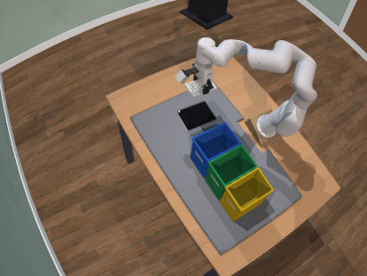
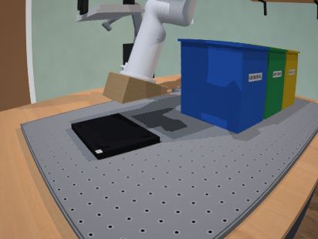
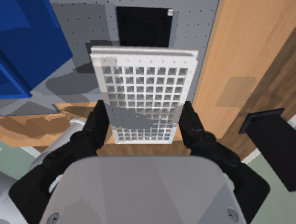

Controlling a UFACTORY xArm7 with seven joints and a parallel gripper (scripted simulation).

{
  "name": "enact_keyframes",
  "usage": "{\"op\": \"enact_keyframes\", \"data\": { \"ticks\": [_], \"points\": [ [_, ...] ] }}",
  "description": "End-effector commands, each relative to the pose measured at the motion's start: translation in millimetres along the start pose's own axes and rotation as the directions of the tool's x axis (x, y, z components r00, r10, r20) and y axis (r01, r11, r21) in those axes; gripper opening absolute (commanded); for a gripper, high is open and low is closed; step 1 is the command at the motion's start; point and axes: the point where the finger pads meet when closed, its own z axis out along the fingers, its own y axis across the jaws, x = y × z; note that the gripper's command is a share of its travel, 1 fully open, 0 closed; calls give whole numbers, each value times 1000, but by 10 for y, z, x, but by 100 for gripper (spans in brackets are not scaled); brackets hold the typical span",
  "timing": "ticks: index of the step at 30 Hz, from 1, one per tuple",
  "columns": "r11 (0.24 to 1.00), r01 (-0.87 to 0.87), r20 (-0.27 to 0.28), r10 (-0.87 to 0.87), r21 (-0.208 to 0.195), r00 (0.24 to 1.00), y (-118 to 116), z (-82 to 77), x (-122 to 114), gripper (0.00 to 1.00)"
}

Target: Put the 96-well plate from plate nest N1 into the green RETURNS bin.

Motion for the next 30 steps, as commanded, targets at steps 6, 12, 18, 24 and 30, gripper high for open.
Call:
{"op": "enact_keyframes", "data": {
  "ticks": [6,12,18,24,30],
  "points": [
    [998,59,-3,-59,-4,998,-155,-17,27,0],
    [998,59,-3,-59,-4,998,-288,-13,44,0],
    [998,59,-3,-59,-4,998,-486,-8,69,0],
    [998,59,-3,-59,-4,998,-685,-2,94,0],
    [998,59,-3,-59,-3,998,-818,1,110,0]
  ]
}}
